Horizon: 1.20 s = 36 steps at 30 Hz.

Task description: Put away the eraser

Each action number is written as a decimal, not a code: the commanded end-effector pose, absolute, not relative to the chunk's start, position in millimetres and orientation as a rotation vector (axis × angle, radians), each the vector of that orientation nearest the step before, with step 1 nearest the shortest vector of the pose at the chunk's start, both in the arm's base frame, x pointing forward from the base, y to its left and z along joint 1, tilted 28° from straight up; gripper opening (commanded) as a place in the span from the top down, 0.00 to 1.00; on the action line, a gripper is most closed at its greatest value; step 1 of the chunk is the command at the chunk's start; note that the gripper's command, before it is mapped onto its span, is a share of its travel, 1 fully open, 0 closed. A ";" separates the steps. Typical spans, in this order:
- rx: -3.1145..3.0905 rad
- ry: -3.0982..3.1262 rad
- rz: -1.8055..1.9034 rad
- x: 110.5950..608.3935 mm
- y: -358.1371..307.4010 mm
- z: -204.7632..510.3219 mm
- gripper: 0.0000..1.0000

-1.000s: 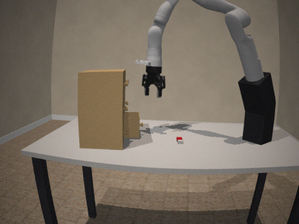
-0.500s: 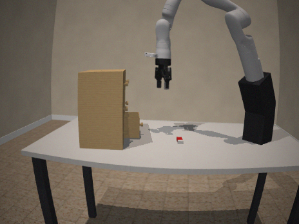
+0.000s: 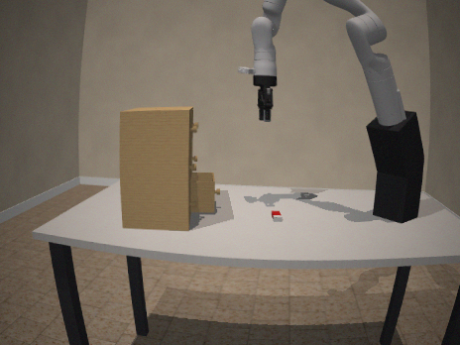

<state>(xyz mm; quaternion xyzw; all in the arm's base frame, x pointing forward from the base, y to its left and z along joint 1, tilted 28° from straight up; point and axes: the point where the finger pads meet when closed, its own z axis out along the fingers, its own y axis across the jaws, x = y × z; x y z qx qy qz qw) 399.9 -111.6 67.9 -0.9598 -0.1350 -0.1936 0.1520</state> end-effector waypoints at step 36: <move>-2.768 -0.320 -0.555 396.3 -117.7 68.9 0.00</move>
